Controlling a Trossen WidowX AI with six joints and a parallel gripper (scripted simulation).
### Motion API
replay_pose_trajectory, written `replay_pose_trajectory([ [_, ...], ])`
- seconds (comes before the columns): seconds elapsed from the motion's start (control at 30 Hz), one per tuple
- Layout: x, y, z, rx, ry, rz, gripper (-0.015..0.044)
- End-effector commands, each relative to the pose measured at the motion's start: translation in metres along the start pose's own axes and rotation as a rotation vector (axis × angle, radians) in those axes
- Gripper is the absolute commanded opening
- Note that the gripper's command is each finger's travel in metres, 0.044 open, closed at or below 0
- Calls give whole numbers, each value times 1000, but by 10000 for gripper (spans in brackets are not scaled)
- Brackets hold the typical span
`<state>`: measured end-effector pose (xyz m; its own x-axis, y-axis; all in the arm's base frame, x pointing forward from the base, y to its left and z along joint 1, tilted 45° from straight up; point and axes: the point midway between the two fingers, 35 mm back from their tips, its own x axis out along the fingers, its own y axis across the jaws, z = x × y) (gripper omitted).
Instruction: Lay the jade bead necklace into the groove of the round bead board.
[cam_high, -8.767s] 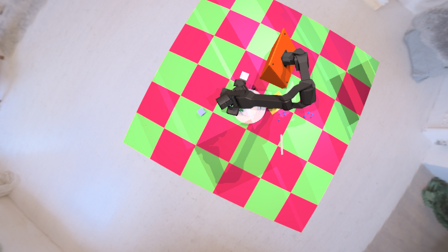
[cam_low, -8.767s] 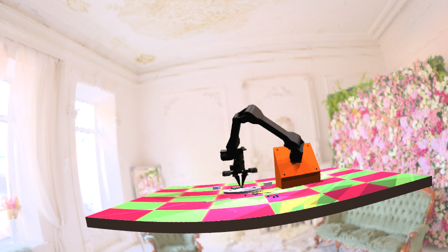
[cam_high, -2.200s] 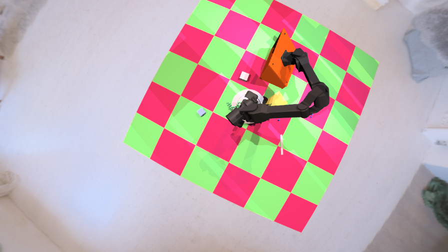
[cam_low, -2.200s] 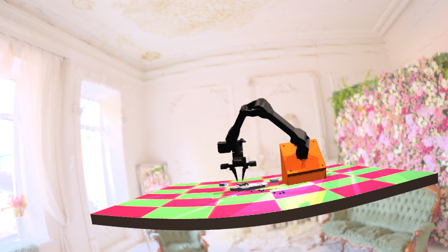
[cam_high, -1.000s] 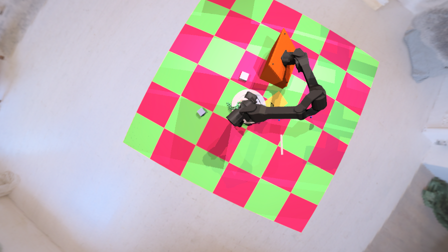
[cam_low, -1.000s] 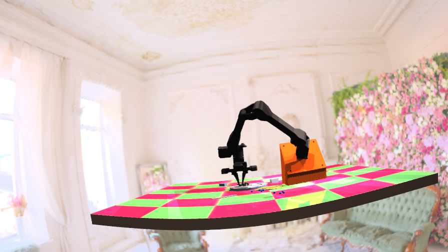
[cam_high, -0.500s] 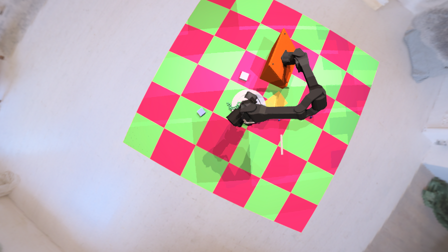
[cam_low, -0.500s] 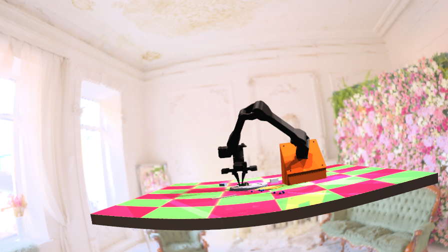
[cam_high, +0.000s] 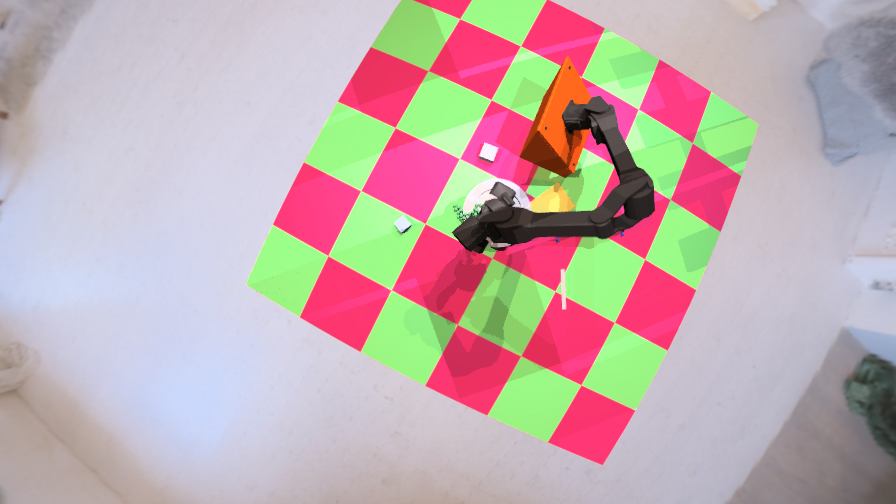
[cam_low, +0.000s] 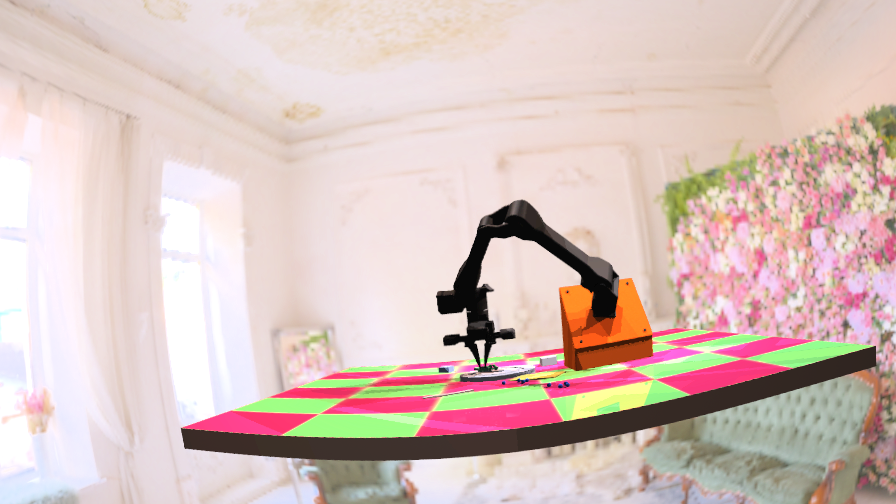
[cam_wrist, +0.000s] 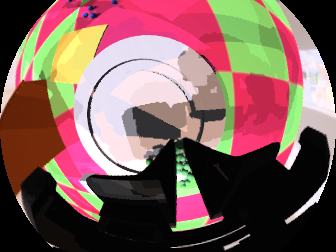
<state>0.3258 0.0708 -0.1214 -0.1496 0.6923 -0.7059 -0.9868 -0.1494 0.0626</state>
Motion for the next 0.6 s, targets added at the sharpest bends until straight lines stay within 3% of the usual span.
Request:
replay_pose_trajectory([
  [0.0, -14, -1, 0, -4, 3, -5, 0],
  [0.57, -18, 30, 14, -2, 2, -3, 0],
])
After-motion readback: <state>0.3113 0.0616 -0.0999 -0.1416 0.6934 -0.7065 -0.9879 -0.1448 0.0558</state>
